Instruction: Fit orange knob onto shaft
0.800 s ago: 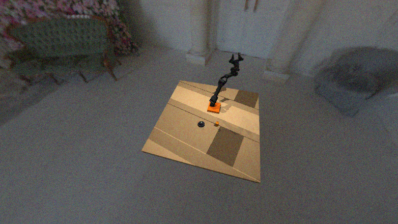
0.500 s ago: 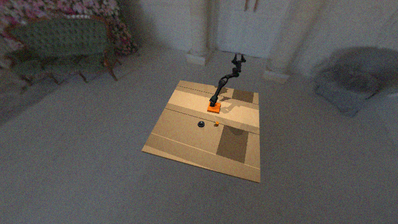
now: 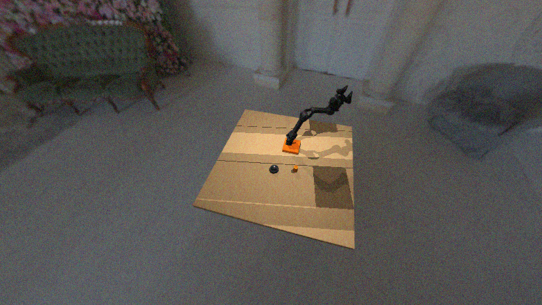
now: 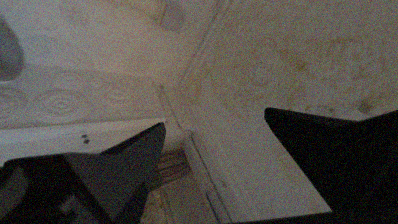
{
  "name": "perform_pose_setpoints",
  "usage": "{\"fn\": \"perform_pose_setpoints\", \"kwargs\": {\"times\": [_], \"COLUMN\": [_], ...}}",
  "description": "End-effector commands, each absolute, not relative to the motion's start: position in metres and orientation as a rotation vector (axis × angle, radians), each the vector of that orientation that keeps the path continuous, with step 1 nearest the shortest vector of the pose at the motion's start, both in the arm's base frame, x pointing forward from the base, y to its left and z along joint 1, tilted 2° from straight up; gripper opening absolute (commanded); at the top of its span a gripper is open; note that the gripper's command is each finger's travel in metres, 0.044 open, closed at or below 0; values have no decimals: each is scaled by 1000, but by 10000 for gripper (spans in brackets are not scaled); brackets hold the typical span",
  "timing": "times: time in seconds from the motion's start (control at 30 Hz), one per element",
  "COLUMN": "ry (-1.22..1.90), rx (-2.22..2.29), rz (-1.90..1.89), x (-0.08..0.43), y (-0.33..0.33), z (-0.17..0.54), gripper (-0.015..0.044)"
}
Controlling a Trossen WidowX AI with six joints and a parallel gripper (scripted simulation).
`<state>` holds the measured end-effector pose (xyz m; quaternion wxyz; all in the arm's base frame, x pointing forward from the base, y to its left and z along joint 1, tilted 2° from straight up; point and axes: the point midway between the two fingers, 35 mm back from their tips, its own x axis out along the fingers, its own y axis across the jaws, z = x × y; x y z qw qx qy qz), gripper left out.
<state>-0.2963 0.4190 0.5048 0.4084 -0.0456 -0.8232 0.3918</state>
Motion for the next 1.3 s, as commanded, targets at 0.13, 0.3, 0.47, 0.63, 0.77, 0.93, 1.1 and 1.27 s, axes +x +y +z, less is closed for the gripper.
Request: {"fn": "perform_pose_setpoints", "kwargs": {"times": [0.13, 0.3, 0.47, 0.63, 0.77, 0.93, 1.1, 1.27], "ry": [-1866, -1702, -1513, -1305, -1139, -886, -603, -298], "rx": [-470, -643, -802, -965, -1064, -1170, -1249, -1274], "rz": [1191, 1274, 1344, 1400, 1431, 1426, 1392, 1363], "x": [-205, -135, -74, -7, 39, 105, 172, 228], "y": [495, 523, 541, 544, 538, 520, 488, 446], "z": [468, 444, 416, 381, 356, 324, 291, 258], "gripper": [440, 440, 440, 440, 440, 440, 440, 440]}}
